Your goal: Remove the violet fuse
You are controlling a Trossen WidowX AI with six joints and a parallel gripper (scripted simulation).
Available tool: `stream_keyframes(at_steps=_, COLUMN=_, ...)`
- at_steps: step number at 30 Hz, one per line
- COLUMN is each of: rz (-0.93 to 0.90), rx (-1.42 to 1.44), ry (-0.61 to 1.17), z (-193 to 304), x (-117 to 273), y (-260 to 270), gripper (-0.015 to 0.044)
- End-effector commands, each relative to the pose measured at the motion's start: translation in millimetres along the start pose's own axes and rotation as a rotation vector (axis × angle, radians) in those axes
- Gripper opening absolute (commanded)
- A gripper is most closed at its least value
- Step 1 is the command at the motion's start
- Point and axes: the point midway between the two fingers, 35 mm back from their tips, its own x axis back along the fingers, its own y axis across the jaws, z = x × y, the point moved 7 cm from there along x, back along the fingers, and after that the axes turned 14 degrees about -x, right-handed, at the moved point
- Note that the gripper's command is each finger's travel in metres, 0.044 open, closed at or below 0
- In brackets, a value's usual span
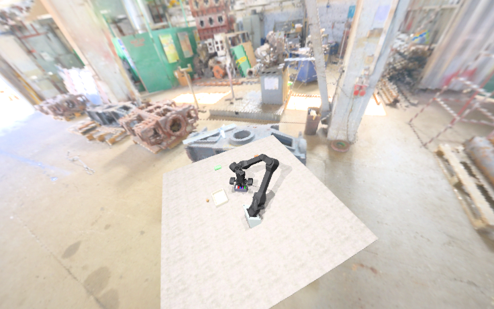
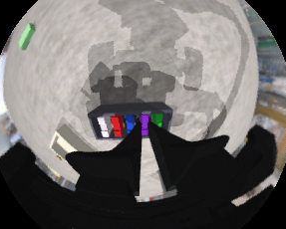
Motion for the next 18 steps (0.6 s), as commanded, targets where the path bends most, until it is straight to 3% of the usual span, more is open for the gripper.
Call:
stream_keyframes(at_steps=1, rz=0.000, rx=-0.001, ry=0.000, z=-0.2, x=0.3, y=0.1, gripper=0.0000)
stream_keyframes(at_steps=18, rz=-0.001, rx=0.000, ry=0.000, z=-0.3, x=6.8, y=0.5, gripper=0.0000)
